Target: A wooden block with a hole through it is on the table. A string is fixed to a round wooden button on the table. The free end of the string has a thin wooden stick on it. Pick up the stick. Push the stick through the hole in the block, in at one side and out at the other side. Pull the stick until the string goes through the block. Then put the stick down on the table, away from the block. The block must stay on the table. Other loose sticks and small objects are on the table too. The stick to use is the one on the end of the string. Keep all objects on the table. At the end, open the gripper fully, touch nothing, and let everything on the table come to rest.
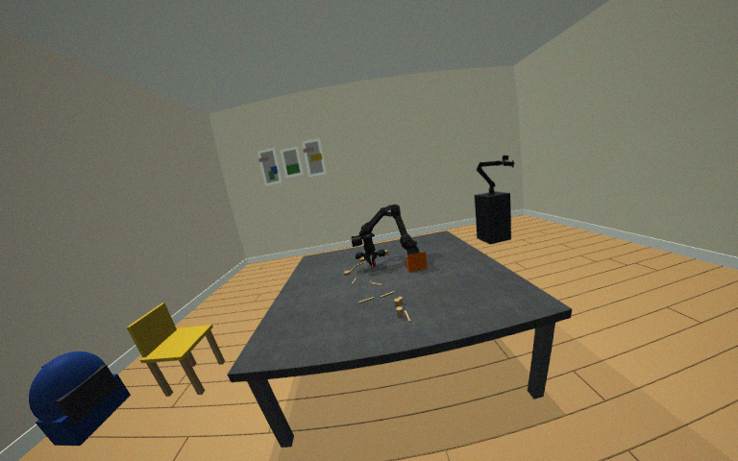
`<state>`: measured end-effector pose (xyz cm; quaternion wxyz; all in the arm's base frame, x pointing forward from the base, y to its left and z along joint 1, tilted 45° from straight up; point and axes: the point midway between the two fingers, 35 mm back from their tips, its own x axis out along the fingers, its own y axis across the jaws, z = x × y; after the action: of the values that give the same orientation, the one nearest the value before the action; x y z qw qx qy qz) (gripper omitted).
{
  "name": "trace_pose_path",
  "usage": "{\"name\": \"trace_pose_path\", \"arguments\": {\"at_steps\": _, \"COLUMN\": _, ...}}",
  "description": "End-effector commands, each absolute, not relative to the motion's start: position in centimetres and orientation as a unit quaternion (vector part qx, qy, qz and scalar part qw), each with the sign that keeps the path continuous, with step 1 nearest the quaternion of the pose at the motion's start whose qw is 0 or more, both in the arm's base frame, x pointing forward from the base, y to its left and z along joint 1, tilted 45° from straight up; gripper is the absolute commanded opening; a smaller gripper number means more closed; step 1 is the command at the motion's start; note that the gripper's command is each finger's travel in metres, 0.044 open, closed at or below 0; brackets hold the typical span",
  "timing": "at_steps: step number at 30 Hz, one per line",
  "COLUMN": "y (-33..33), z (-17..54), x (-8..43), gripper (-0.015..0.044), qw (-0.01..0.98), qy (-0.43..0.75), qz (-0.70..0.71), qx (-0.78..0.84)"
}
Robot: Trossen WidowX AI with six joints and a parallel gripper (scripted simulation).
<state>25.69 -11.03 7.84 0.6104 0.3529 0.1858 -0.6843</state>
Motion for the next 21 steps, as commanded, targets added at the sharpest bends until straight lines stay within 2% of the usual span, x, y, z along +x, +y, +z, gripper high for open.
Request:
{"name": "trace_pose_path", "arguments": {"at_steps": 1, "y": -11.0, "z": 7.7, "x": 25.7, "gripper": 0.0000, "qw": 0.613, "qy": 0.176, "qz": -0.690, "qx": 0.342}}
{"name": "trace_pose_path", "arguments": {"at_steps": 21, "y": -9.8, "z": 6.4, "x": 26.1, "gripper": 0.0000, "qw": 0.616, "qy": 0.167, "qz": -0.696, "qx": 0.329}}
